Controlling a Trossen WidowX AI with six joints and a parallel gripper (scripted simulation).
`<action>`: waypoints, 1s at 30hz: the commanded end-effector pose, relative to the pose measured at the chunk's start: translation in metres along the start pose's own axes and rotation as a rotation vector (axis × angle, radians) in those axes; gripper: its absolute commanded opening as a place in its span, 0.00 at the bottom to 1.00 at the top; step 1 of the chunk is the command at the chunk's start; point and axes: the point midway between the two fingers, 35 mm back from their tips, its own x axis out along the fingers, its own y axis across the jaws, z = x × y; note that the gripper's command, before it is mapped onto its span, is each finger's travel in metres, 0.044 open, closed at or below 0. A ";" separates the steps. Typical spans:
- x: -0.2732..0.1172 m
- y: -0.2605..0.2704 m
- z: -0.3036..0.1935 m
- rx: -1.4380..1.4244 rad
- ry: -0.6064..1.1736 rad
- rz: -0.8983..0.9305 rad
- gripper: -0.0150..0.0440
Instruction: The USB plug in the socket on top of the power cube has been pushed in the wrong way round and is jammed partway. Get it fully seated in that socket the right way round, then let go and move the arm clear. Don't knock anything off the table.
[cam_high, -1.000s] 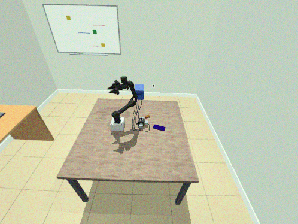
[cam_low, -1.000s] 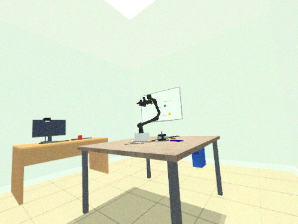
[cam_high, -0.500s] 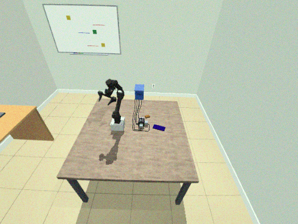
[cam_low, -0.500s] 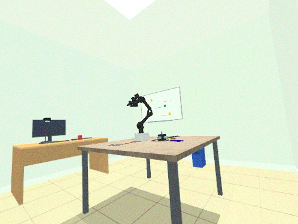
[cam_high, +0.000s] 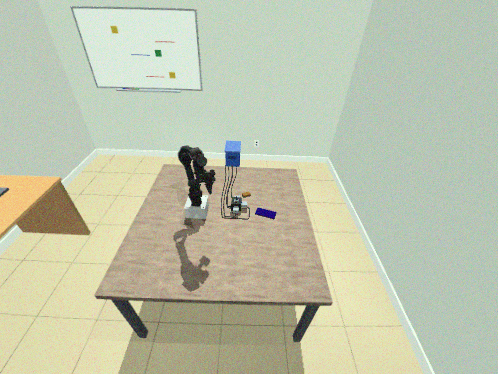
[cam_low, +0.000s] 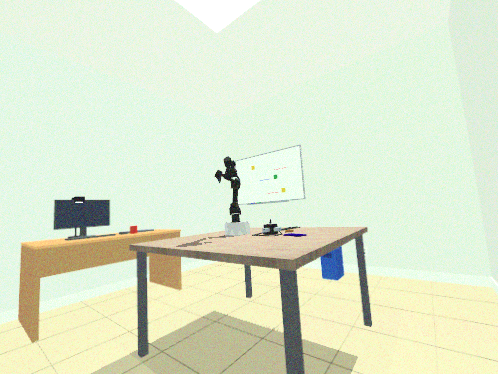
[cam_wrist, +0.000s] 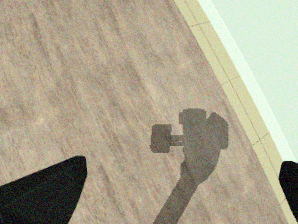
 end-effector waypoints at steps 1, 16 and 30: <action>0.025 0.042 0.025 -0.212 -0.016 0.140 1.00; 0.064 0.285 0.040 -1.272 -0.095 0.628 1.00; 0.050 0.404 -0.034 -1.900 -0.154 0.836 1.00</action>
